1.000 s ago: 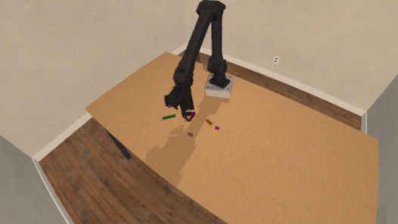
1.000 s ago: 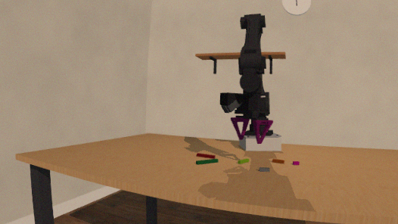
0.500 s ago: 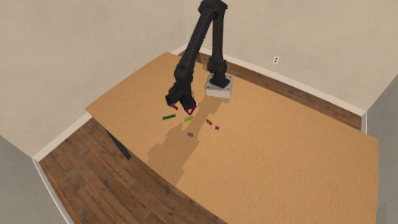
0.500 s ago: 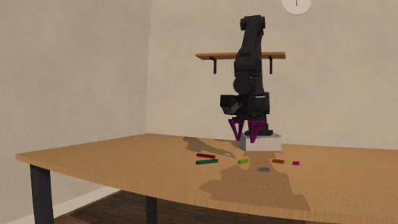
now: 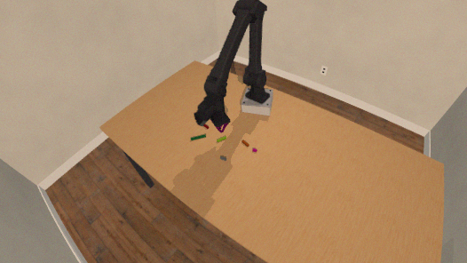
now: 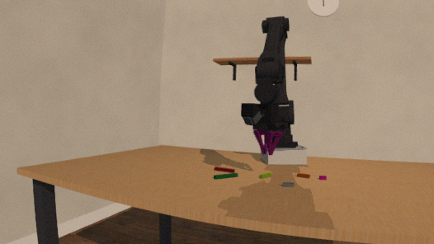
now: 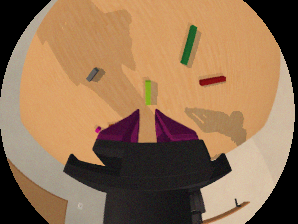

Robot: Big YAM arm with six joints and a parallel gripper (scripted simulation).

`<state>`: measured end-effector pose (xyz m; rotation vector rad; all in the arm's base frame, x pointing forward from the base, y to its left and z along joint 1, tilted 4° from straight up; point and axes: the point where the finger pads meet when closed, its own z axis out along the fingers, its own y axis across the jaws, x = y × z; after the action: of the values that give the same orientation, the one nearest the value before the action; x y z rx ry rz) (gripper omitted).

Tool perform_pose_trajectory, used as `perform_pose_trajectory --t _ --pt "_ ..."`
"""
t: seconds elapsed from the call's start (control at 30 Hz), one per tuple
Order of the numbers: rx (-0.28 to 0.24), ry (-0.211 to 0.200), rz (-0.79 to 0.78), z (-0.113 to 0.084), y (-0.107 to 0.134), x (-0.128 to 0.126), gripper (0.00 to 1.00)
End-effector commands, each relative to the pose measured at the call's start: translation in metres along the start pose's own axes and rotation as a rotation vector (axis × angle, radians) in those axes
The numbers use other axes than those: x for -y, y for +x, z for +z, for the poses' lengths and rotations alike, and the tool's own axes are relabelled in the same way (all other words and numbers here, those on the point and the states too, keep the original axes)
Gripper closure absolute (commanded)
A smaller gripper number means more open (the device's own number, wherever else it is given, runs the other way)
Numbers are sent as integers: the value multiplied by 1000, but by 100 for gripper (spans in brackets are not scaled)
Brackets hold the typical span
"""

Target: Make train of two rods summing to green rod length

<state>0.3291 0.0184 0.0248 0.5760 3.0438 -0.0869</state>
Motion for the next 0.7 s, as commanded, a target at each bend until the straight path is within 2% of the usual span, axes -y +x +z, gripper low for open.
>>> perform_pose_trajectory --t 0.0,0.67 --pt "25 -15 -1 -7 -13 -1 78" --pt "23 -15 -1 -5 -12 -1 78"
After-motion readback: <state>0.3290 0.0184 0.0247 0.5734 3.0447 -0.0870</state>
